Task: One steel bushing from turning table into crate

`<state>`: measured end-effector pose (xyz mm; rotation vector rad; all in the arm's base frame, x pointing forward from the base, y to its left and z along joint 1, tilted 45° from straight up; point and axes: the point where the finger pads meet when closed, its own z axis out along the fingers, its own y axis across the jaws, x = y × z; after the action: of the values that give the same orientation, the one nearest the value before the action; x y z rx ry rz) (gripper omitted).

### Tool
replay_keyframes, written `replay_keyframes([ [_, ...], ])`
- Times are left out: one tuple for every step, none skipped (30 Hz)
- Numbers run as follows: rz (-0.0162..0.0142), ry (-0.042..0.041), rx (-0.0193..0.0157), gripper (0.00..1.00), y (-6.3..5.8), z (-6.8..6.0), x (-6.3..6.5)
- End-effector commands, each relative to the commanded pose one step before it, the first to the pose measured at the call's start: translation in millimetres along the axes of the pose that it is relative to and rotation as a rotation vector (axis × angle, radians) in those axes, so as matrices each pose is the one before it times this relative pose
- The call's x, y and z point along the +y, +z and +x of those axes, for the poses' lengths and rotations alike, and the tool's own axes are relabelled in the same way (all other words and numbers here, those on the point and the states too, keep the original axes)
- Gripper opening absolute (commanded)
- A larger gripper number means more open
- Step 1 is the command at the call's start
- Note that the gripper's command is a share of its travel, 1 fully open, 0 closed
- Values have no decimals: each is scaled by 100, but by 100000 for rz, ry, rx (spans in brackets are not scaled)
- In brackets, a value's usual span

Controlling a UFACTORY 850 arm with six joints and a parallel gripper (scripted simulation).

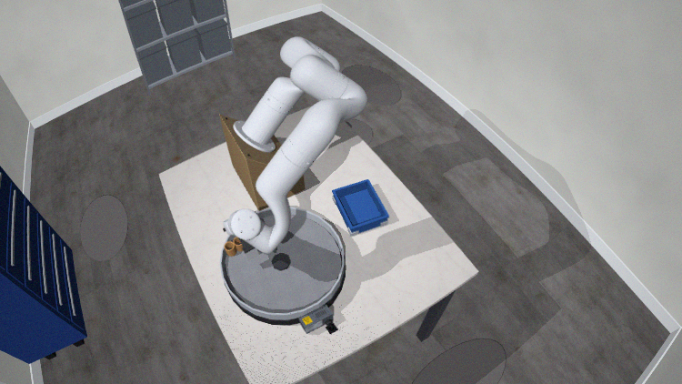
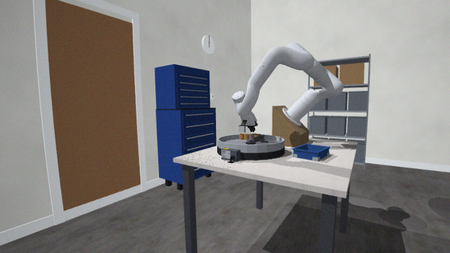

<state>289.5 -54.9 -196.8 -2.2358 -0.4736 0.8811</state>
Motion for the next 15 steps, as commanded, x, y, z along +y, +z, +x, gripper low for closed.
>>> replay_keyframes([
  [-119,1,224,10,310,443,55],
  [0,0,0,10,0,0,0],
  [0,0,0,10,0,0,0],
  [0,0,0,10,0,0,0],
  [0,0,0,10,0,0,0],
  [0,0,0,10,0,0,0],
  [0,0,0,10,0,0,0],
  [0,0,0,10,0,0,0],
  [0,0,0,10,0,0,0],
  [0,0,0,10,0,0,0],
  [0,0,0,10,4,3,0],
  [0,0,0,10,23,19,0],
  [0,0,0,10,53,44,-1],
  [0,0,0,10,84,70,-1],
  [0,0,0,10,112,92,-1],
])
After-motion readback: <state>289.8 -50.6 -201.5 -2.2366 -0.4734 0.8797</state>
